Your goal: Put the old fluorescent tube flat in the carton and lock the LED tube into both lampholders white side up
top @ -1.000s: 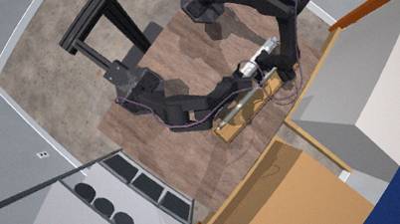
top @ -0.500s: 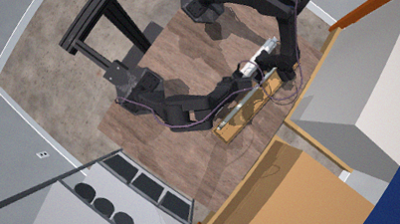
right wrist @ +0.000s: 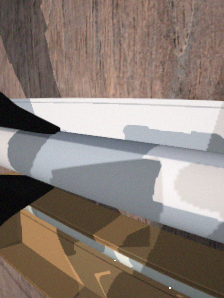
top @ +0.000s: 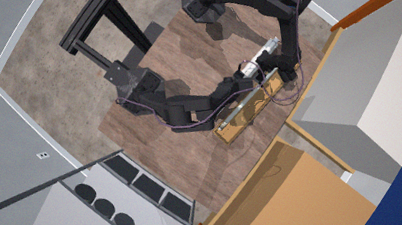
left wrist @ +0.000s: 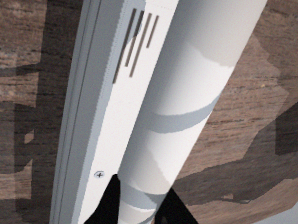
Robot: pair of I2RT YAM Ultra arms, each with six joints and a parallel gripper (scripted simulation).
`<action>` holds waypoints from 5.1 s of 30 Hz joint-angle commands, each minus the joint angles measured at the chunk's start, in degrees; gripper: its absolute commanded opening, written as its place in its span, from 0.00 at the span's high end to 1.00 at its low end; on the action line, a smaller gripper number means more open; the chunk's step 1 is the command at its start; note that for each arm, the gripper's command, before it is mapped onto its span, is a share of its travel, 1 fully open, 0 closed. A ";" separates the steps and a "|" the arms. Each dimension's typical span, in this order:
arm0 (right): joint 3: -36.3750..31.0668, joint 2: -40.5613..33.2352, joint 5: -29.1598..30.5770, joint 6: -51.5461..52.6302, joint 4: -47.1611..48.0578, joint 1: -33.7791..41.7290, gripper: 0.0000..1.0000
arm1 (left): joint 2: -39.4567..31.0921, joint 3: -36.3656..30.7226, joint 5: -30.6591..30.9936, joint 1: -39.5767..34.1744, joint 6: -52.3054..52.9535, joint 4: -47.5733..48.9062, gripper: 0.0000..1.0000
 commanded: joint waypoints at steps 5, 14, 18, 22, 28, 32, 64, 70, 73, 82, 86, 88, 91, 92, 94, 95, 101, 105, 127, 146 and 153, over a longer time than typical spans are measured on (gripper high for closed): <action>0.53 -0.09 -0.91 -0.36 2.44 0.25 0.89 | 0.99 -0.52 1.32 -0.32 0.71 0.26 0.89; -0.69 -0.31 -0.99 -0.52 2.93 0.65 0.89 | 1.04 0.16 1.32 0.33 0.75 0.56 0.89; 1.62 0.37 -1.00 -0.71 3.23 -0.16 0.89 | 1.46 0.07 1.27 -0.64 0.80 1.17 0.89; 1.55 1.26 -1.04 -0.87 3.46 -0.06 0.89 | 1.33 0.01 1.26 -0.35 0.82 1.41 0.89; 0.36 0.89 -1.10 -0.89 3.78 -0.09 0.89 | 1.06 0.03 1.23 0.08 0.84 1.37 0.89; 0.54 -0.33 -1.13 -0.80 3.90 0.10 0.89 | 1.57 -0.27 1.19 -0.74 0.88 1.87 0.89; 0.03 2.36 -1.36 -1.69 5.67 -0.82 0.89 | 2.95 -0.98 1.18 0.43 0.99 3.43 0.89; -1.01 2.58 -1.40 -1.82 6.13 -0.64 0.89 | 3.29 -0.89 1.16 0.35 1.03 3.73 0.89; 0.72 3.60 -1.45 -1.71 6.42 -0.87 0.89 | 3.28 -0.66 1.15 0.25 1.06 3.14 0.89; 0.60 2.27 -1.55 -1.45 6.72 -0.41 0.89 | 3.79 -0.15 1.10 0.33 1.10 2.91 0.89; 0.62 2.80 -1.51 -2.05 6.92 -0.26 0.89 | 4.23 0.14 1.09 0.48 1.13 3.42 0.89; 0.58 3.79 -1.53 -1.85 7.08 -0.54 0.89 | 4.08 0.38 1.07 0.53 1.14 3.42 0.89; 0.55 2.75 -1.53 -1.86 7.15 -0.99 0.89 | 3.96 0.74 1.06 0.01 1.13 2.59 0.89; 0.58 2.48 -1.54 -1.50 7.07 -0.79 0.89 | 3.71 0.81 1.05 -0.03 1.13 2.34 0.89; 0.57 2.44 -1.54 -1.44 7.05 -0.77 0.89 | 3.70 0.79 1.06 -0.05 1.13 2.34 0.89; 0.57 2.44 -1.54 -1.44 7.05 -0.77 0.89 | 3.70 0.79 1.06 -0.05 1.13 2.34 0.89; 0.60 2.56 -1.54 -1.47 7.08 -0.83 0.89 | 3.75 0.88 1.06 -0.07 1.13 2.58 0.51; 0.60 2.57 -1.54 -1.47 7.08 -0.83 0.89 | 3.75 0.89 1.06 -0.07 1.13 2.58 0.51; 0.62 2.62 -1.54 -1.47 7.13 -0.83 0.51 | 3.75 0.89 1.06 -0.07 1.13 2.58 0.51; 1.09 -5.49 0.38 2.63 -2.92 3.18 0.51 | 0.47 8.38 1.01 -1.24 -0.54 -7.18 0.51; -1.14 -6.50 -0.25 2.80 -2.47 3.60 0.51 | -0.11 6.15 1.02 -0.80 0.20 -7.88 0.51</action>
